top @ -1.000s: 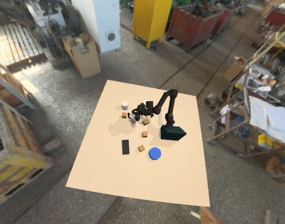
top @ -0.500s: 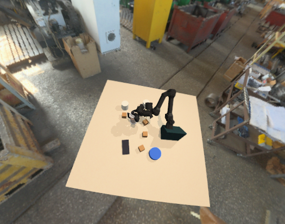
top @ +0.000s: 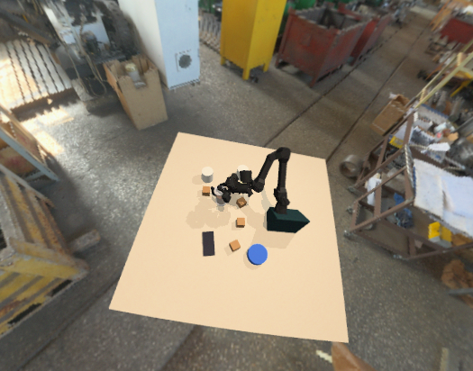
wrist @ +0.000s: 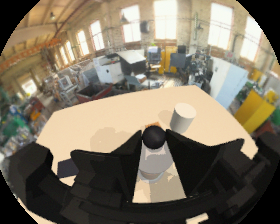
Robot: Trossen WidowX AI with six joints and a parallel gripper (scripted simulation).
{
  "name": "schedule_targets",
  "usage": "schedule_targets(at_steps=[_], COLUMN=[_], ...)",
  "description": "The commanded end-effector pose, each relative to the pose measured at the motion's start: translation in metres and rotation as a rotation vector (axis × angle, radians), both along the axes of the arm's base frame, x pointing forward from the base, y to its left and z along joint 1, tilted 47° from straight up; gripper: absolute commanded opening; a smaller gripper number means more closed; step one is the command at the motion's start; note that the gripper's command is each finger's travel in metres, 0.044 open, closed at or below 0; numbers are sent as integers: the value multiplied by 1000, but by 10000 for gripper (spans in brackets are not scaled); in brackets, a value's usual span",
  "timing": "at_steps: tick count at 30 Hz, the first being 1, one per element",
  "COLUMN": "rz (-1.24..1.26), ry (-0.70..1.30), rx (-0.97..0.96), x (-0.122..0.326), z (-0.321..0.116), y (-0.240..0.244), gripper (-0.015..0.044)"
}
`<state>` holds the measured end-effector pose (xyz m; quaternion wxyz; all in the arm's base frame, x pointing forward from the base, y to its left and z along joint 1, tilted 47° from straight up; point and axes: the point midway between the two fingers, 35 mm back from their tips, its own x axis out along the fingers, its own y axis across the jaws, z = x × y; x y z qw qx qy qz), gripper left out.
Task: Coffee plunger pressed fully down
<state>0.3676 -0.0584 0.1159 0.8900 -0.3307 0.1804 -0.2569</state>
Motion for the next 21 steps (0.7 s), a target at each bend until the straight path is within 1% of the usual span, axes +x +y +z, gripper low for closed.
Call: schedule_targets(at_steps=[1,21], rz=[-19,-20], ry=[25,25], rx=[-12,-12], x=[0,4], z=[-5,-4], y=[-6,-5], gripper=[124,124])
